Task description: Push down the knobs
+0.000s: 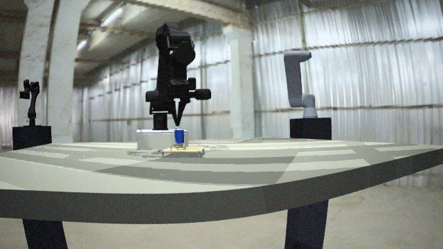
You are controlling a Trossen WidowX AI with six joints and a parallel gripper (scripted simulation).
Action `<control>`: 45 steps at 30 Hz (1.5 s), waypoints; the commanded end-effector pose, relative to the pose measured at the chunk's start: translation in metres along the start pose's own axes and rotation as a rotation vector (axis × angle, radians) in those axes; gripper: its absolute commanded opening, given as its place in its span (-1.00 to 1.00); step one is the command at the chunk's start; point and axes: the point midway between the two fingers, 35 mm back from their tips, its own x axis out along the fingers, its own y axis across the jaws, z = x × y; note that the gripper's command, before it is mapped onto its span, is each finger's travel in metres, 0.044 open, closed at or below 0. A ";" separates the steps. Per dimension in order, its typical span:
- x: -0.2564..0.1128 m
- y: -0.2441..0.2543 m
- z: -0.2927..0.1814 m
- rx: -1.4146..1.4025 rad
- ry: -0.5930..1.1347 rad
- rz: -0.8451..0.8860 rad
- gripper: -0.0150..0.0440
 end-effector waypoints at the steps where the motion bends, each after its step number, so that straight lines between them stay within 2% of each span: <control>1: 0.001 0.000 0.000 0.000 0.001 0.000 -0.31; 7: 0.001 0.000 0.000 0.000 0.001 0.000 0.22; 15: -0.023 0.000 0.049 0.002 -0.007 -0.002 -0.49; 20: -0.037 -0.001 0.078 0.004 -0.012 -0.003 -0.49; 24: -0.038 -0.001 0.079 0.004 -0.012 -0.003 -0.49; 28: -0.018 -0.001 0.079 0.004 -0.012 -0.003 -0.49; 45: -0.012 -0.001 0.079 0.004 -0.012 -0.003 -0.49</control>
